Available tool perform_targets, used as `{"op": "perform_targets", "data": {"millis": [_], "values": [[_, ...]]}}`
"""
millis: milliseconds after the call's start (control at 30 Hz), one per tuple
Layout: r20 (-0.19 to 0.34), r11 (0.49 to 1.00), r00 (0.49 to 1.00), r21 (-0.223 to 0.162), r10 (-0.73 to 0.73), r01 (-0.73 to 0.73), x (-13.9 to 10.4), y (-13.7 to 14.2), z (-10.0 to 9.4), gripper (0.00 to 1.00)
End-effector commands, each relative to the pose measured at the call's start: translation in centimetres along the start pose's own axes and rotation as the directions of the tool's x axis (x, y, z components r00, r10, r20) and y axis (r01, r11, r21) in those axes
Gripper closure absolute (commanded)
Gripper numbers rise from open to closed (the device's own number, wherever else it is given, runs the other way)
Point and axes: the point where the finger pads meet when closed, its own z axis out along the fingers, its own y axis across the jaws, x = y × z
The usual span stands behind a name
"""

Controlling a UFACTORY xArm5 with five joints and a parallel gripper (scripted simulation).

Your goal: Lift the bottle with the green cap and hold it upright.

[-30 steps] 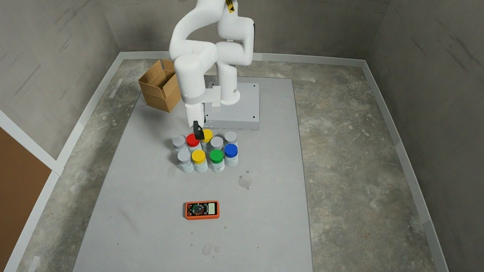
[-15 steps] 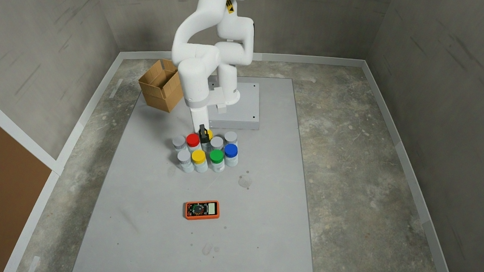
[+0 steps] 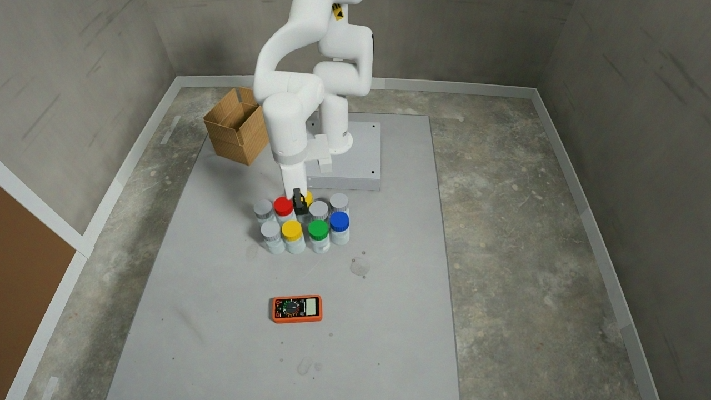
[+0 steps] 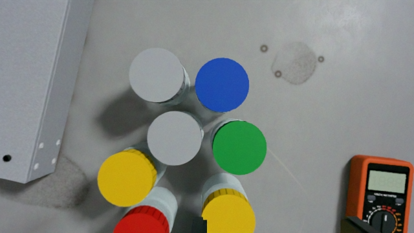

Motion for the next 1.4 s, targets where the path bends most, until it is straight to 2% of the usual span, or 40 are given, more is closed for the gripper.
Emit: {"op": "perform_targets", "data": {"millis": [0, 500, 567, 733, 1000, 1367], "values": [[0.005, 1.0, 1.0, -0.002, -0.002, 0.002, -0.1, 0.3, 1.2, 0.21], [0.004, 1.0, 1.0, 0.0, -0.014, 0.014, 0.0, 0.4, 7.3, 0.21], [0.004, 1.0, 1.0, 0.0, -0.014, 0.014, 0.0, 0.4, 7.3, 0.21], [0.004, 1.0, 1.0, 0.001, -0.017, 0.017, 0.1, 0.2, 9.0, 0.21], [0.003, 1.0, 1.0, 0.001, -0.019, 0.019, 0.2, 0.0, 10.1, 0.21], [0.004, 1.0, 1.0, 0.002, -0.019, 0.019, 0.1, 0.0, 10.1, 0.21]]}}
